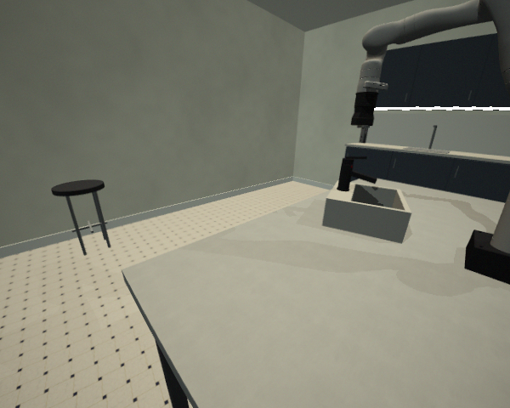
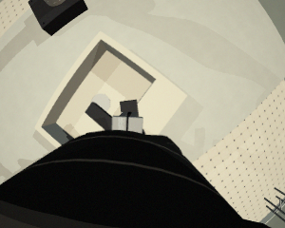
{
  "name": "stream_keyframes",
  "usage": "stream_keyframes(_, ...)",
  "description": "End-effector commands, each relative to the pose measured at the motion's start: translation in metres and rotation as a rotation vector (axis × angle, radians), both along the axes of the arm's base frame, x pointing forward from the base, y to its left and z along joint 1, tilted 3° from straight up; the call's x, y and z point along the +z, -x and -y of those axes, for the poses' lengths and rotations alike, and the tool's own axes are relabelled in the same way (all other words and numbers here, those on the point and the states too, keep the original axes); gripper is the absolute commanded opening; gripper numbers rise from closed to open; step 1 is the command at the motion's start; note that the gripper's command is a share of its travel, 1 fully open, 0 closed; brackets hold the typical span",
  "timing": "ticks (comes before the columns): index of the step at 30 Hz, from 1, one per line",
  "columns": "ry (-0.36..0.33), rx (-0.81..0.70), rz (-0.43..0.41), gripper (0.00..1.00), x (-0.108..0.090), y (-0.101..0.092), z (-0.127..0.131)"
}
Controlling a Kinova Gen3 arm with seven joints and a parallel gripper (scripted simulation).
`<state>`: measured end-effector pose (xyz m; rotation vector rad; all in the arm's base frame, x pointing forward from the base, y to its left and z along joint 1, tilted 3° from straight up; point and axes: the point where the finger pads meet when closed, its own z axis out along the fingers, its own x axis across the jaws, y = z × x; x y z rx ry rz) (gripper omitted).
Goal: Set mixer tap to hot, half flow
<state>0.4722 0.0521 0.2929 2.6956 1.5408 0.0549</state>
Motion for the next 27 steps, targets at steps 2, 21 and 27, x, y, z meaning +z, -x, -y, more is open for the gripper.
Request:
stream_keyframes(2,-0.005,-0.070,0.002,0.00,0.001,0.002,-0.005)
stream_keyframes(21,-0.020,-0.477,0.008,0.00,0.001,0.000,-0.015)
stream_keyframes(27,-0.027,-0.665,0.011,0.00,0.002,-0.001,-0.018)
